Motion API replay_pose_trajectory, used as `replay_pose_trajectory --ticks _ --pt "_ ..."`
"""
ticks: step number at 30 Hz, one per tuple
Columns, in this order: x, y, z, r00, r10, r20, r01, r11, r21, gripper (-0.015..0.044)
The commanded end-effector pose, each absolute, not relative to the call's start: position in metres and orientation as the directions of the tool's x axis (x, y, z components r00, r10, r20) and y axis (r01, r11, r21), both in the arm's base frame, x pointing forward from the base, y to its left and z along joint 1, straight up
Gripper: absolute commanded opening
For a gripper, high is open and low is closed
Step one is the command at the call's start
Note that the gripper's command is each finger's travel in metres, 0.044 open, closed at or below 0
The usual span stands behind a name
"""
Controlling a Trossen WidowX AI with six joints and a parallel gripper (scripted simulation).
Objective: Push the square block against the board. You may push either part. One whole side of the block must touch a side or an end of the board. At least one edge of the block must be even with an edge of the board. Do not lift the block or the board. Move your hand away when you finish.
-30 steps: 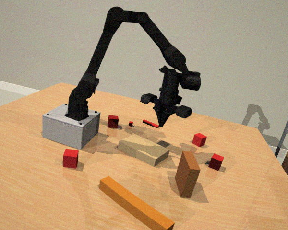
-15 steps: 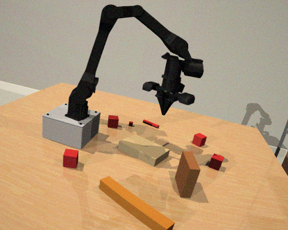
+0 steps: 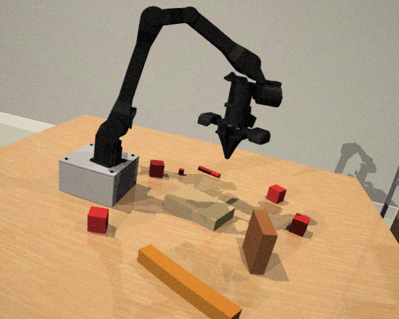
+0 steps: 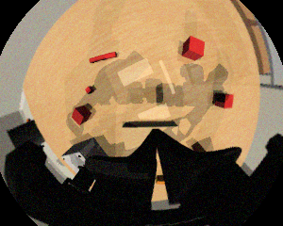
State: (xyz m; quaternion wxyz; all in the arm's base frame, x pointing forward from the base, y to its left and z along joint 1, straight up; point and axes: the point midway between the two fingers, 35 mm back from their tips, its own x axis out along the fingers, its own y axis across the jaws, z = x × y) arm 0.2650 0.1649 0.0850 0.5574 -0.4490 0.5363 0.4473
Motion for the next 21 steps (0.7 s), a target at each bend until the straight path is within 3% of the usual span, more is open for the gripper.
replay_pose_trajectory --ticks 1,11,21 --pt "0.265 0.164 0.085 0.024 0.015 -1.0 -0.98 0.197 -0.021 0.0" --pt "0.268 0.163 0.086 0.026 0.015 -1.0 -0.978 0.208 -0.022 0.0" --pt "0.345 0.125 0.097 0.051 0.003 -0.999 -0.881 0.47 -0.044 0.0"
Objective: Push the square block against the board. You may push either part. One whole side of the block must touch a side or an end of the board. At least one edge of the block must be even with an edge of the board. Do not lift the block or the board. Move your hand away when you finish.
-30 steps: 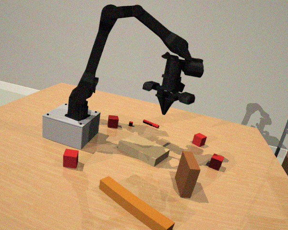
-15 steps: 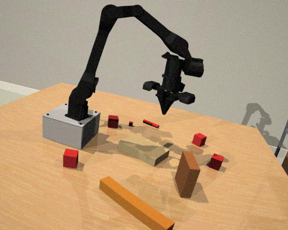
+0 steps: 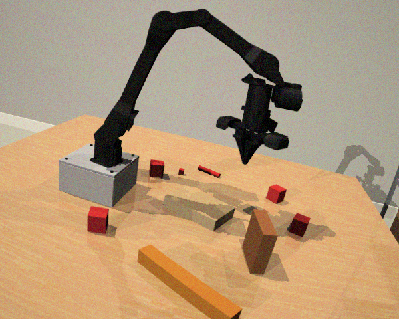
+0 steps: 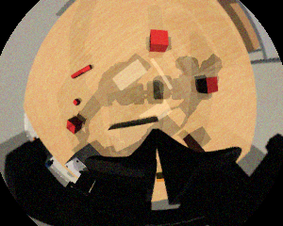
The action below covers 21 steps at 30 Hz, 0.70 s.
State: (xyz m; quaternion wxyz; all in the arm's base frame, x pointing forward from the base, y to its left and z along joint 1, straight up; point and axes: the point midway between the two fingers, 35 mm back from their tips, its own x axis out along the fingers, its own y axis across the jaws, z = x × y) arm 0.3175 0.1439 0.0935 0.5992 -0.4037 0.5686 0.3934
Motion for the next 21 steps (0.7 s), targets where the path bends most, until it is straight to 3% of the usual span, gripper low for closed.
replay_pose_trajectory --ticks 1,10,21 --pt "0.35 0.12 0.097 0.051 0.001 -0.999 -0.867 0.496 -0.043 0.0" --pt "0.39 0.083 0.098 0.049 -0.005 -0.999 -0.742 0.67 -0.04 0.0" --pt "0.455 -0.015 0.095 0.043 -0.003 -0.999 -0.471 0.882 -0.023 0.0"
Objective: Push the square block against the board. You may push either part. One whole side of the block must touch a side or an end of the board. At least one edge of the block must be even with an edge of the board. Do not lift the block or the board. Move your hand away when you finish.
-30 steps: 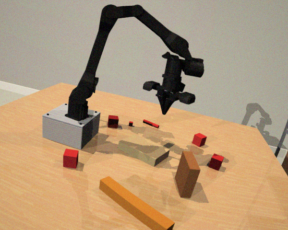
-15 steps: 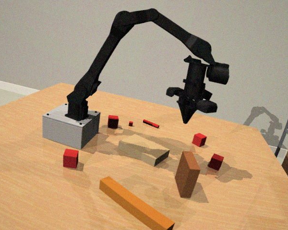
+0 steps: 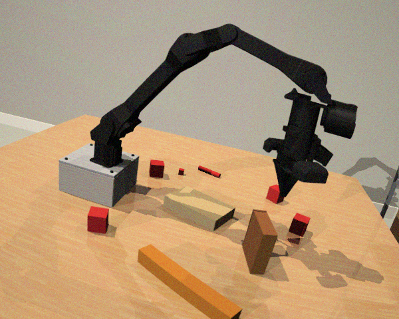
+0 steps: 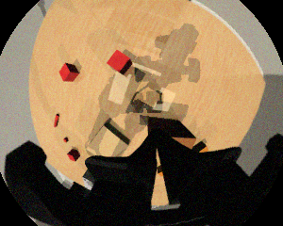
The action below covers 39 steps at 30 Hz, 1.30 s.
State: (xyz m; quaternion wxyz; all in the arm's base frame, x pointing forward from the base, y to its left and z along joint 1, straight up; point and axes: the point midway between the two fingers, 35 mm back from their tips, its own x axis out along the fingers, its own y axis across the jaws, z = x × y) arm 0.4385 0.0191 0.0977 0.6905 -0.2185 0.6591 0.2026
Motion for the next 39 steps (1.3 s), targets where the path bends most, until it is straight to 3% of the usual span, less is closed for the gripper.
replay_pose_trajectory --ticks 1,7,13,39 --pt "0.458 -0.022 0.094 0.041 -0.002 -0.999 -0.452 0.892 -0.02 0.0" --pt "0.46 -0.028 0.091 0.04 -0.001 -0.999 -0.436 0.9 -0.019 0.0" --pt "0.462 -0.028 0.043 0.04 -0.001 -0.999 -0.436 0.9 -0.019 0.0" --pt "0.44 -0.041 0.043 0.038 -0.003 -0.999 -0.436 0.9 -0.019 0.0"
